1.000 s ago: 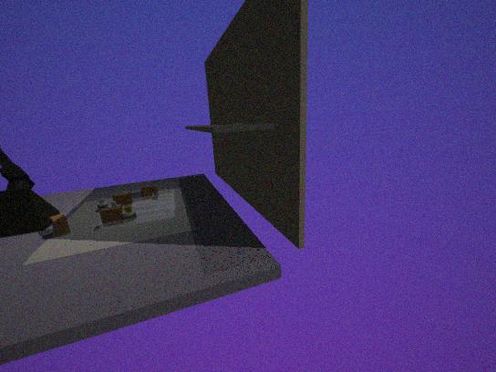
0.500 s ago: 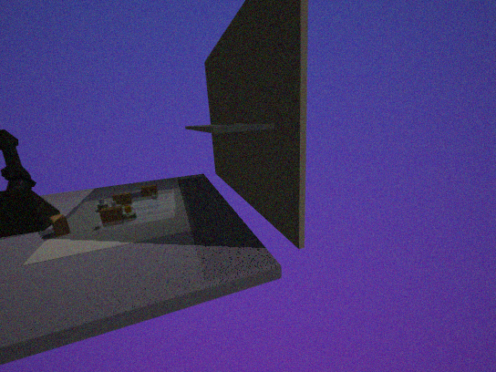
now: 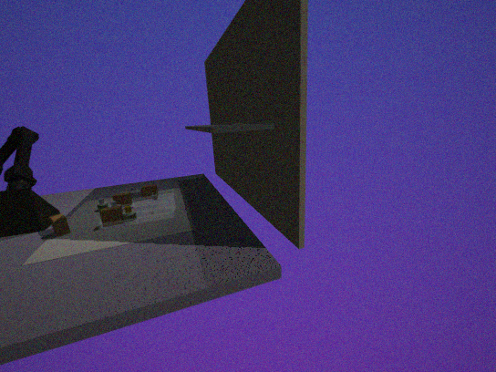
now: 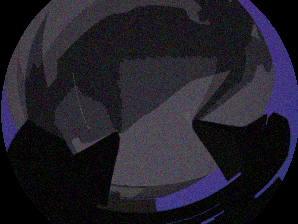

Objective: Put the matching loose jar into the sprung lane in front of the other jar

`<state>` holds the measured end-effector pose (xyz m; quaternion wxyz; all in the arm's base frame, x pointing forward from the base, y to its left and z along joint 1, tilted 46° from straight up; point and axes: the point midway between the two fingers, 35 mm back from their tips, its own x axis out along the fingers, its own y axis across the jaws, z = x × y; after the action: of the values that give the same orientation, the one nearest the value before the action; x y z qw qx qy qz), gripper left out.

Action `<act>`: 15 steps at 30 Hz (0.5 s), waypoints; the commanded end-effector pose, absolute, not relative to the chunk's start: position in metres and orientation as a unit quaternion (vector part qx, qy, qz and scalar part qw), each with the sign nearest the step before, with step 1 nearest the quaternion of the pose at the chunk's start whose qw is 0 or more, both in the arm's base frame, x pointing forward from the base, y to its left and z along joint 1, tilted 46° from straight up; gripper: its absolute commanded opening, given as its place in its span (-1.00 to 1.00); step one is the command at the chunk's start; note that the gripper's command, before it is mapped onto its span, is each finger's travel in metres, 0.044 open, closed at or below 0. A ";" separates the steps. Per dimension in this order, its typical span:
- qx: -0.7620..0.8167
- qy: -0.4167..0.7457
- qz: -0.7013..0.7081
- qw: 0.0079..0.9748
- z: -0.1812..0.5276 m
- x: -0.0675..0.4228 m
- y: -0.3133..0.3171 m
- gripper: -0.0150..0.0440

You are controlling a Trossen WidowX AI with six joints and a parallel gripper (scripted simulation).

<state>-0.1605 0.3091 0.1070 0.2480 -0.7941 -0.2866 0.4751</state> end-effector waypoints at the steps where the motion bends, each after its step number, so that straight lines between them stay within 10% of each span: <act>1: -0.718 -0.197 0.548 0.382 0.145 -0.139 0.335 1.00; 15: -0.479 0.052 0.625 0.614 0.199 -0.046 0.365 1.00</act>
<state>-0.0761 0.3585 0.1823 0.5535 -0.5539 -0.0100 0.6219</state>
